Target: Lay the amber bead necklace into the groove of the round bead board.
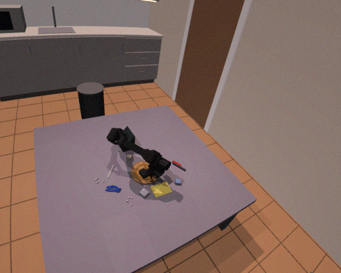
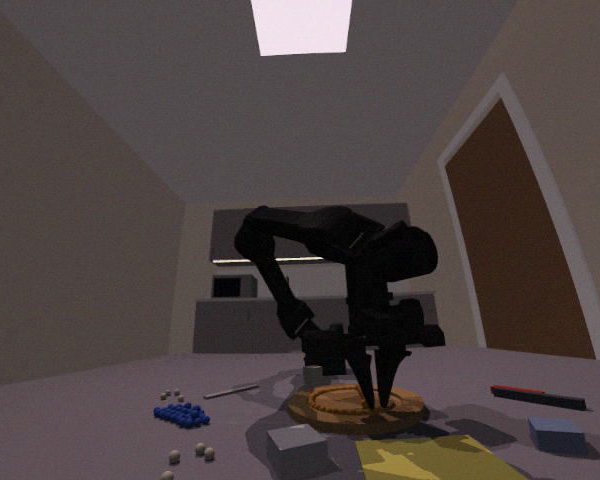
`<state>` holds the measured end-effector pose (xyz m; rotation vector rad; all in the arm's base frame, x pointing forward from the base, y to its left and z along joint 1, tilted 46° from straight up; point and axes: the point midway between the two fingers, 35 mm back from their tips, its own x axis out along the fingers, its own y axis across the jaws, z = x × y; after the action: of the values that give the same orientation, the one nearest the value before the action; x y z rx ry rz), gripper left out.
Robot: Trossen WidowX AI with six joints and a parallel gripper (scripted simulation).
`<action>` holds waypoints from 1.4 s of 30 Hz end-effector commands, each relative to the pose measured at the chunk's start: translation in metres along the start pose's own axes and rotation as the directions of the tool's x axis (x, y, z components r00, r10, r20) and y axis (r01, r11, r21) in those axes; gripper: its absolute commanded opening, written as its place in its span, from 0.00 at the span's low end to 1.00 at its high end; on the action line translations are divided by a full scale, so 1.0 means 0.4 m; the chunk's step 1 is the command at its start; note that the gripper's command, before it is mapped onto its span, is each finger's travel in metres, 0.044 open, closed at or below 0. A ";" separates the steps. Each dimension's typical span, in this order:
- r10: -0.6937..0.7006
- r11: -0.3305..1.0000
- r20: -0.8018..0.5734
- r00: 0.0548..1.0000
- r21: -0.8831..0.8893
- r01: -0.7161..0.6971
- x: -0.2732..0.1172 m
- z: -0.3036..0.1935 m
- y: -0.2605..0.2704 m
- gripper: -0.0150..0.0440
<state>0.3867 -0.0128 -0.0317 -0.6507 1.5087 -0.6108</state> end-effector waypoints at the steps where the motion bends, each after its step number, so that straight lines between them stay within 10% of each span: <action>1: 0.000 1.000 0.000 1.000 0.000 0.000 0.000 0.000 -0.001 0.52; 12: -0.001 1.000 -0.003 1.000 -0.007 0.001 -0.004 -0.002 0.000 1.00; 42: 0.000 1.000 -0.003 1.000 -0.004 0.000 -0.015 -0.005 0.001 0.96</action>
<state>0.3861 -0.0094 -0.0282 -0.6627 1.5147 -0.6047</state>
